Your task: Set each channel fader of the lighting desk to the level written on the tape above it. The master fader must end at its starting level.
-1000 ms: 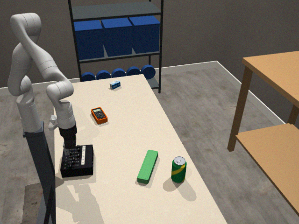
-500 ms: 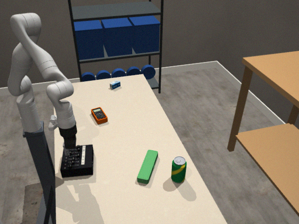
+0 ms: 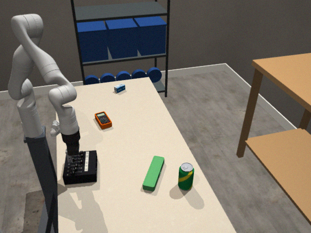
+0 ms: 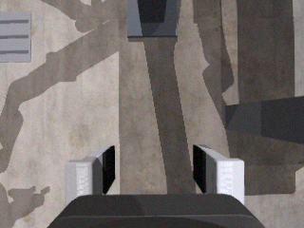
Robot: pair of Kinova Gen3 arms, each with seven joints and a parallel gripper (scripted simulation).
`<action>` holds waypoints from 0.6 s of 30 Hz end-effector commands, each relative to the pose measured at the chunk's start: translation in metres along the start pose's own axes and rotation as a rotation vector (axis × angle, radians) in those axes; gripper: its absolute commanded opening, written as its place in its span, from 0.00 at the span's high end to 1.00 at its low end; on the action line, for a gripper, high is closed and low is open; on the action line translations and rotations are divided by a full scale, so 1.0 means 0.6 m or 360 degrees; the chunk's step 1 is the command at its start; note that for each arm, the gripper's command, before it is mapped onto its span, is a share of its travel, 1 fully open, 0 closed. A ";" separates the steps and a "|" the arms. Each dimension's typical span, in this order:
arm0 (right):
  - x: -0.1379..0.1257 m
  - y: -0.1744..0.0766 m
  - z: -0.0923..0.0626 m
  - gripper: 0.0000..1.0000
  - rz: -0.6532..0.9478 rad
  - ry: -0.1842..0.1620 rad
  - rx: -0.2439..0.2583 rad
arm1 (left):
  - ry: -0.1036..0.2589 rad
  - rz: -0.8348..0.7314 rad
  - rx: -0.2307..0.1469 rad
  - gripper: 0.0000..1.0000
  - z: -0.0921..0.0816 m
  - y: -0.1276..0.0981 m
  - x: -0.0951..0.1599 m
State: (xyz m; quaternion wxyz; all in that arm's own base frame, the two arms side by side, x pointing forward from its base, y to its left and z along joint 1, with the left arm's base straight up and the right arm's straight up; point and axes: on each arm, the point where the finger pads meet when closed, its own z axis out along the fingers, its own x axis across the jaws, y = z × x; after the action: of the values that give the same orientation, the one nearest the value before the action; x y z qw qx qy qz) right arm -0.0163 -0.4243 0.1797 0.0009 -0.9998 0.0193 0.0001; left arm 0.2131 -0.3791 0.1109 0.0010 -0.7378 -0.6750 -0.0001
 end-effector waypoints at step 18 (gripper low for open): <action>0.000 0.001 -0.001 0.00 0.0000 0.0000 -0.0003 | -0.0002 0.0000 -0.0002 1.00 0.019 0.000 -0.001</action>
State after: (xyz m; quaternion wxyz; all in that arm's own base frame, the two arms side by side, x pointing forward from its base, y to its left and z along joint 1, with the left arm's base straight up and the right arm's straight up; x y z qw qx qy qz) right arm -0.0163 -0.4243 0.1797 0.0009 -0.9998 0.0193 0.0001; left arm 0.2126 -0.3792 0.0997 0.0010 -0.7378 -0.6750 -0.0001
